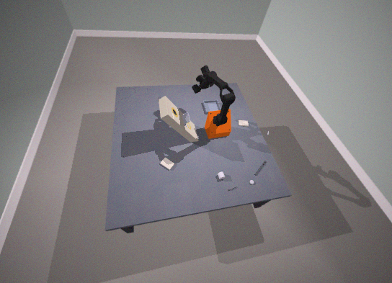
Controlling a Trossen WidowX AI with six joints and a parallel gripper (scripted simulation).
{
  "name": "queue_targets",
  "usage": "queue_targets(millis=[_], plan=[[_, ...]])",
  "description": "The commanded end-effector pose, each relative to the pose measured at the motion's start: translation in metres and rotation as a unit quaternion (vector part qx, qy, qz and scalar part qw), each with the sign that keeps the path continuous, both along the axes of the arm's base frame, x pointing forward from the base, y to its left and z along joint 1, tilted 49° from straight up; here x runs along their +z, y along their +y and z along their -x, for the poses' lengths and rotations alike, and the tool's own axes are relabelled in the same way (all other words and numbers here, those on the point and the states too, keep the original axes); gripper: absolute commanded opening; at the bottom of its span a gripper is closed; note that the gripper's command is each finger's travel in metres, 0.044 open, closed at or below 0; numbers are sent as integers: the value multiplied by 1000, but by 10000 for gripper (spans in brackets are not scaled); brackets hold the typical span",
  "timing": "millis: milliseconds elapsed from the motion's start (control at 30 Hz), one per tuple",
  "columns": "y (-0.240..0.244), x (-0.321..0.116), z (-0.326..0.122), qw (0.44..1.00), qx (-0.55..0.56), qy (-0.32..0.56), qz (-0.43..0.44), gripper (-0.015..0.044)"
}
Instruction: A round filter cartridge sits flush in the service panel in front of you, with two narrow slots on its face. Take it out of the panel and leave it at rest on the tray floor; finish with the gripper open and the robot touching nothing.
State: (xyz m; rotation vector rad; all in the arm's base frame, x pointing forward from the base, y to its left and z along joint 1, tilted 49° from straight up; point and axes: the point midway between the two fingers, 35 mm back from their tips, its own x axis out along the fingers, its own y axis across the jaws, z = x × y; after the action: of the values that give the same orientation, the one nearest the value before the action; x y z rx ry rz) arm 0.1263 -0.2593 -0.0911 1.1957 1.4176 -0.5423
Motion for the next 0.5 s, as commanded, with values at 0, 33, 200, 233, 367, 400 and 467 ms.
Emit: queue_targets(millis=[0, 33, 200, 233, 367, 400, 467], plan=[[-1, -2, 2, 1000, -7, 8, 5, 0], [-1, -5, 6, 1000, -11, 12, 6, 0], [2, -32, 43, 997, -50, 54, 16, 0], [4, -37, 51, 996, -58, 63, 18, 0], [12, -56, 81, 991, -91, 99, 24, 0], [15, -61, 88, 989, -99, 108, 26, 0], [21, -69, 102, 985, -116, 126, 28, 0]])
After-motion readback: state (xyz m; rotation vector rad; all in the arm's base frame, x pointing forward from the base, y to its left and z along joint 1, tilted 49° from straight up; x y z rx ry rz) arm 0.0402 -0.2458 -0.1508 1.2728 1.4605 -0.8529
